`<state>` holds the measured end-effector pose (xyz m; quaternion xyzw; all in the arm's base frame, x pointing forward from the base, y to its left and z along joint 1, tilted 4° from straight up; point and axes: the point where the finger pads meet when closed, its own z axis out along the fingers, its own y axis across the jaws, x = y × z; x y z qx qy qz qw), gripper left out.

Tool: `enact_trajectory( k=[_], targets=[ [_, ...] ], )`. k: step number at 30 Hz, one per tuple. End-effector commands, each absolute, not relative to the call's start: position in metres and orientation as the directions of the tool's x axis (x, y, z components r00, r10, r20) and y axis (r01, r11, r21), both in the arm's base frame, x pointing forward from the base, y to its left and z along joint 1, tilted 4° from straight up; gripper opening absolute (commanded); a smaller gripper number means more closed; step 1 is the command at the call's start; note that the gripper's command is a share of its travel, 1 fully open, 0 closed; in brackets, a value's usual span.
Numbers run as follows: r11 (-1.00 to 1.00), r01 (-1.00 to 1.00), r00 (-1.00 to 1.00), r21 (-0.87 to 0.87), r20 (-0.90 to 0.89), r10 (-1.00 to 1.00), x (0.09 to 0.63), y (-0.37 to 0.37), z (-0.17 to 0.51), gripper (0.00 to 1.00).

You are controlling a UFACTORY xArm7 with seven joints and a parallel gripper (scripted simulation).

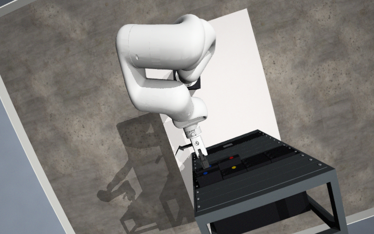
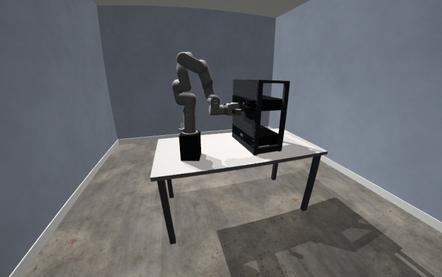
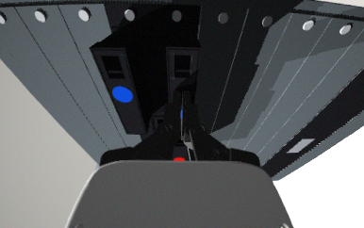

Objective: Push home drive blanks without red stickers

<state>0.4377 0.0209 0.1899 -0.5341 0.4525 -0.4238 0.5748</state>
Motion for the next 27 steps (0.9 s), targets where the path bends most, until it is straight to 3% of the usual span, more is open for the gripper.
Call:
enact_trajectory(
  k=[1,27],
  targets=[
    [0.069,0.005,0.231,-0.998,-0.066,-0.971,0.442,0.021,0.190,0.00],
    [0.069,0.005,0.231,-0.998,-0.066,-0.971,0.457,0.025,0.191,0.00]
  ],
)
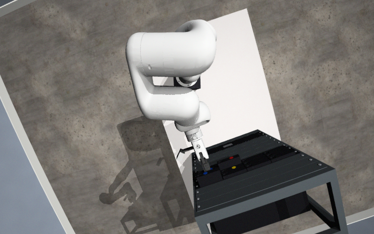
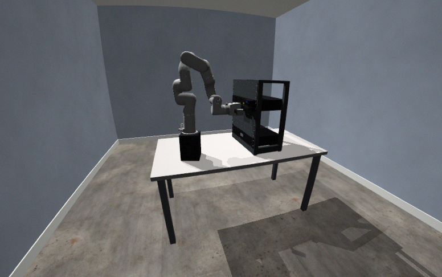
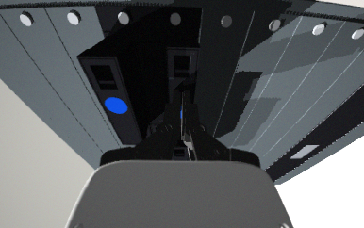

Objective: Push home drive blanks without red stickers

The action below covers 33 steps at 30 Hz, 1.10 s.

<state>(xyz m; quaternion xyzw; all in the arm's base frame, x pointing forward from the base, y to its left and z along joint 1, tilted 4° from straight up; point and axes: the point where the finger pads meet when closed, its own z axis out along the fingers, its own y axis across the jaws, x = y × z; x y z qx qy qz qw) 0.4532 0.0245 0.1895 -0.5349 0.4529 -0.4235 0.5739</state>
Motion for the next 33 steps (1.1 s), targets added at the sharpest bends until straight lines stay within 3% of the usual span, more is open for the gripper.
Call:
enact_trajectory(
  k=[1,33],
  targets=[
    [0.069,0.005,0.231,-0.998,-0.066,-0.971,0.4575,0.0251,0.1909,0.00],
    [0.069,0.005,0.231,-0.998,-0.066,-0.971,0.4631,0.0265,0.1916,0.00]
  ],
)
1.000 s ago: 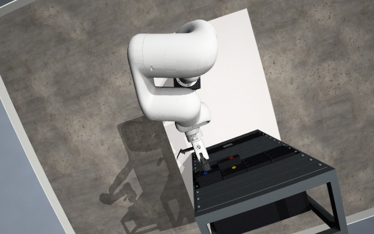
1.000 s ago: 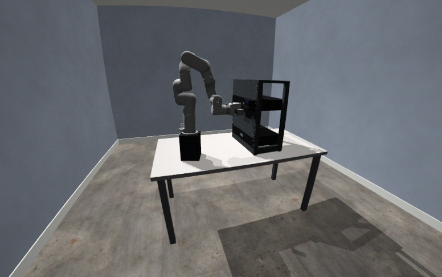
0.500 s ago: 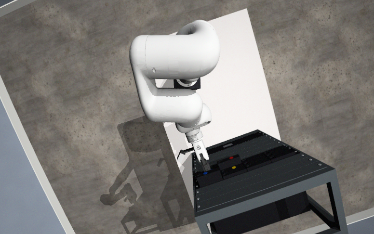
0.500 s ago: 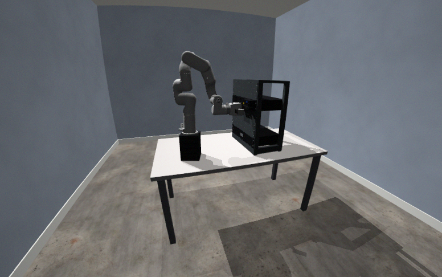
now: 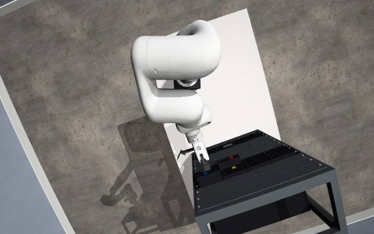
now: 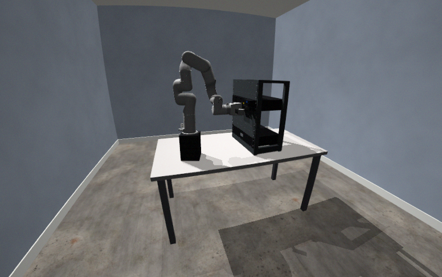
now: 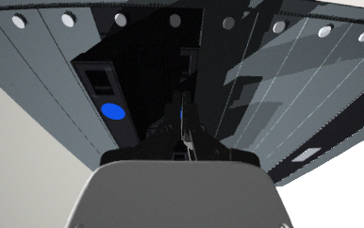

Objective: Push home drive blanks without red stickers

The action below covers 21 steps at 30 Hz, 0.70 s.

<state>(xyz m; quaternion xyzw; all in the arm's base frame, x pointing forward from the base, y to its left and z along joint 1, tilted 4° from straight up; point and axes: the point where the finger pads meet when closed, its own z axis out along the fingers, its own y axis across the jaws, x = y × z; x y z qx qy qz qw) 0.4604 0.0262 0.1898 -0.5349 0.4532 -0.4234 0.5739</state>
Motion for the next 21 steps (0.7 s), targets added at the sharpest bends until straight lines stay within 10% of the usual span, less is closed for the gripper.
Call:
enact_trajectory(
  k=[1,21],
  targets=[
    [0.069,0.005,0.231,-0.998,-0.066,-0.971,0.4633,0.0265,0.1916,0.00],
    [0.069,0.005,0.231,-0.998,-0.066,-0.971,0.4662,0.0272,0.1919,0.00]
  ],
)
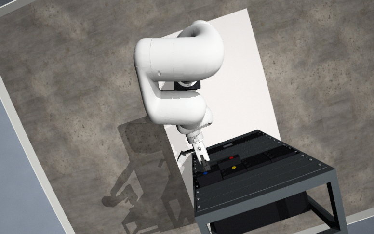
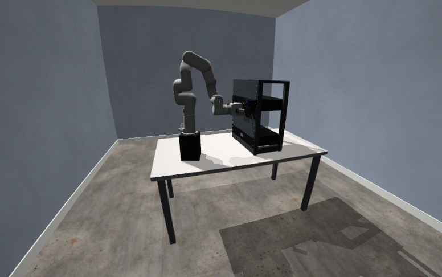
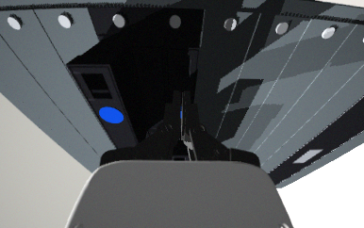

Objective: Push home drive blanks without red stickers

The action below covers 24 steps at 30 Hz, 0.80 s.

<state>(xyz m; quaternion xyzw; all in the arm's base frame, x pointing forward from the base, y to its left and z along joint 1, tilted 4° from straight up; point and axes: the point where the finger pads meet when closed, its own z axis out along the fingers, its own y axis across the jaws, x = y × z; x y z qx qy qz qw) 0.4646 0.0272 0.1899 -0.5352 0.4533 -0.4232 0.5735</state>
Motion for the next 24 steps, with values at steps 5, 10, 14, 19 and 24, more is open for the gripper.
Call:
enact_trajectory(
  k=[5,10,14,19,24],
  targets=[
    [0.069,0.005,0.231,-0.998,-0.066,-0.971,0.4662,0.0272,0.1919,0.00],
    [0.069,0.005,0.231,-0.998,-0.066,-0.971,0.4674,0.0275,0.1920,0.00],
    [0.069,0.005,0.231,-0.998,-0.066,-0.971,0.4691,0.0279,0.1921,0.00],
    [0.069,0.005,0.231,-0.998,-0.066,-0.971,0.4691,0.0279,0.1922,0.00],
    [0.069,0.005,0.231,-0.998,-0.066,-0.971,0.4691,0.0279,0.1922,0.00]
  ],
)
